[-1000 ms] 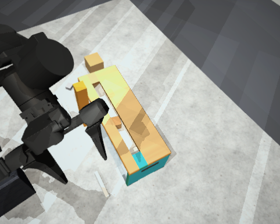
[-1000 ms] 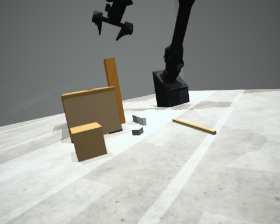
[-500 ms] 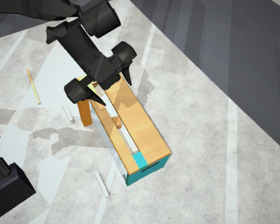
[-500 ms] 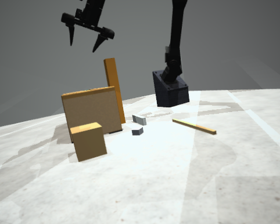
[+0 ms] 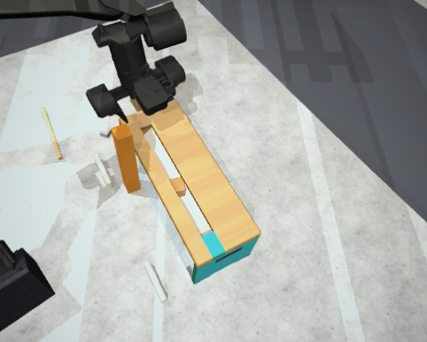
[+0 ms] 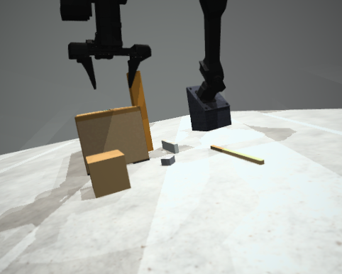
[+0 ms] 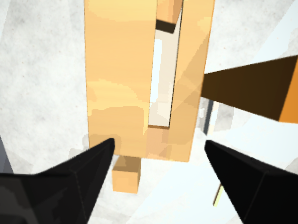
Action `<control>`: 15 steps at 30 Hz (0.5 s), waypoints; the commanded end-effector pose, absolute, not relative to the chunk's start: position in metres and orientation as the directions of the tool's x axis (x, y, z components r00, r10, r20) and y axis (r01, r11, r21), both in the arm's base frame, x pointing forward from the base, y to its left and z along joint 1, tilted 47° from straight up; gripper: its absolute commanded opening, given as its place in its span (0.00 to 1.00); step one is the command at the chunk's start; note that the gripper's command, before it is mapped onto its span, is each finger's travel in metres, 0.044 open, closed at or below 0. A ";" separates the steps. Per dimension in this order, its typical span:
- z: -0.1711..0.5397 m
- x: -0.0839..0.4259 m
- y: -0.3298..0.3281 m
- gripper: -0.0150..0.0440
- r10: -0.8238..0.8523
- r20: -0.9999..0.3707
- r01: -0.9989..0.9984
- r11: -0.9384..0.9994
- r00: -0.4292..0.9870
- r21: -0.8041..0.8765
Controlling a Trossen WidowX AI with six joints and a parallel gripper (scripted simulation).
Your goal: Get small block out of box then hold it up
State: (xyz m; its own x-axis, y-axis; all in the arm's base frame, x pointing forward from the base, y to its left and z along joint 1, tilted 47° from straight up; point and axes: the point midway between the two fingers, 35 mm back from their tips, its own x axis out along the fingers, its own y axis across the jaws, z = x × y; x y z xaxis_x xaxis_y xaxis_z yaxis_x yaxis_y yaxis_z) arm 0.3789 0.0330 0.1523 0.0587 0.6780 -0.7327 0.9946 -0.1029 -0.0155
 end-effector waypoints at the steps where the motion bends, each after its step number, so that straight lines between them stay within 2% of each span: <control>1: 0.152 0.370 0.058 0.93 0.716 -0.697 0.992 -0.062 -0.032 -0.110; 15: 0.143 0.369 0.050 0.93 0.715 -0.699 0.992 -0.063 -0.032 -0.110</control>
State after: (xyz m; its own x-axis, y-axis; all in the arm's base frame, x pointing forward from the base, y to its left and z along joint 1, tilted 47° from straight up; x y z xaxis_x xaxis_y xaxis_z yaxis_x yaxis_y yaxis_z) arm 0.3700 0.0536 0.1475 -0.0303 0.7117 -0.7018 0.9924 -0.0625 -0.1062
